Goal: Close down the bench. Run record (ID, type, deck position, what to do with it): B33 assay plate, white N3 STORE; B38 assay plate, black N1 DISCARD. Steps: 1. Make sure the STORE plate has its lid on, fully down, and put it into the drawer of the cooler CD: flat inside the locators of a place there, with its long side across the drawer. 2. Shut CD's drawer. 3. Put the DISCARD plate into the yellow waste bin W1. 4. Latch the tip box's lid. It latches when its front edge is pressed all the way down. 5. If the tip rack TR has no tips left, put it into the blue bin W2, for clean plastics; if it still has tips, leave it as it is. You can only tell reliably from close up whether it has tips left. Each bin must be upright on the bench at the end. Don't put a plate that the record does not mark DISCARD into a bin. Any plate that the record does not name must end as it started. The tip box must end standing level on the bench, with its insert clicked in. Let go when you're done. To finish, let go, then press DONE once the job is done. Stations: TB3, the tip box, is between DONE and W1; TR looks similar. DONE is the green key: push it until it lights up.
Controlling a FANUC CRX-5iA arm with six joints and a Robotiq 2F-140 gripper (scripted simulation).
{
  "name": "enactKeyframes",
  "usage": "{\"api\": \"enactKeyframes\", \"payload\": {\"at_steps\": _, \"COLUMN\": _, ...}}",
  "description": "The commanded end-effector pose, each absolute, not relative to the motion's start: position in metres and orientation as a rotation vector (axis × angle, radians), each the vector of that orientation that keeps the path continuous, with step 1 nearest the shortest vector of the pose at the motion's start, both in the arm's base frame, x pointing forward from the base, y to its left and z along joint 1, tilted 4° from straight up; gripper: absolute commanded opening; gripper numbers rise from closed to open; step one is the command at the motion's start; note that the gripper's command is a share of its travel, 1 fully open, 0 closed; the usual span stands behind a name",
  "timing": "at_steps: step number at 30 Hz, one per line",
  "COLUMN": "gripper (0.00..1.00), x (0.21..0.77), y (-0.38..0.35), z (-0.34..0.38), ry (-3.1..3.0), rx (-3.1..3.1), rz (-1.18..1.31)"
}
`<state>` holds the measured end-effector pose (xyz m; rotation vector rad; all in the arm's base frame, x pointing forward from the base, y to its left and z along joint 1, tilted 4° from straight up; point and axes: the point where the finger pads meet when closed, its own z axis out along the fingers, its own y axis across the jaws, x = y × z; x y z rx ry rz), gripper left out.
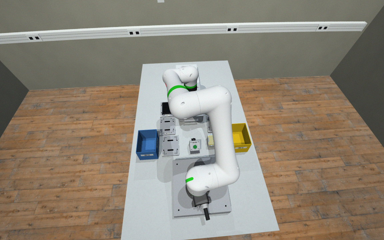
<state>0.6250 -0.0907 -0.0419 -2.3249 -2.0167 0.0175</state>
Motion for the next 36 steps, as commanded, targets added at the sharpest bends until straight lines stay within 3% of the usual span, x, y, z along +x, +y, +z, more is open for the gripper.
{"api": "enactKeyframes", "payload": {"at_steps": 1, "gripper": 0.1, "x": 0.6258, "y": -0.0909, "z": -0.0407, "ry": -2.018, "rx": -2.326, "rz": 0.016}}
{"api": "enactKeyframes", "payload": {"at_steps": 36, "gripper": 0.1, "x": 0.6253, "y": -0.0905, "z": -0.0507, "ry": -2.018, "rx": -2.326, "rz": 0.016}}
